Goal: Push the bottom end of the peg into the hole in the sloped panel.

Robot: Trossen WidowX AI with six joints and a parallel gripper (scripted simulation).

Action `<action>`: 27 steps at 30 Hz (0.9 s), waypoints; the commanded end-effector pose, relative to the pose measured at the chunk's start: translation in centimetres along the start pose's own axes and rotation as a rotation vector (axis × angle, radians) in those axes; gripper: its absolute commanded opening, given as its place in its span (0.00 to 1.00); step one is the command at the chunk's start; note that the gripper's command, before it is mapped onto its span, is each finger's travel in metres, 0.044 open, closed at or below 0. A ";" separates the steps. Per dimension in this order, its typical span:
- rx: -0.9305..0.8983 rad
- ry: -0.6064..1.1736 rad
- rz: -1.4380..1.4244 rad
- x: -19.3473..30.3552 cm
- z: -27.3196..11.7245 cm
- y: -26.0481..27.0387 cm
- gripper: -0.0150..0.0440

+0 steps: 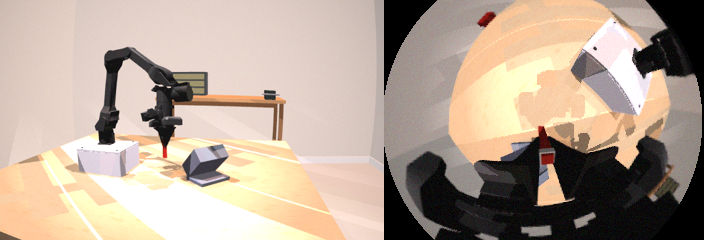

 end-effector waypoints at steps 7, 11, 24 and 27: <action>-0.051 -0.018 -0.014 1.0 -0.4 -0.1 0.25; -0.070 -0.023 -0.020 1.4 -0.5 -0.1 0.25; -0.134 -0.037 -0.038 2.8 -1.0 -0.3 0.25; -0.149 -0.039 -0.042 3.1 -1.1 -0.4 0.25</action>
Point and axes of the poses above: the point midway between the two fingers, 35 mm back from their tips, its own z axis out along the fingers, its own y axis across the jaws, x = y × z, the point moved 1 cm from there along -z, back along the fingers, and after that the axes turned 11 degrees about -z, right-handed, at the moved point
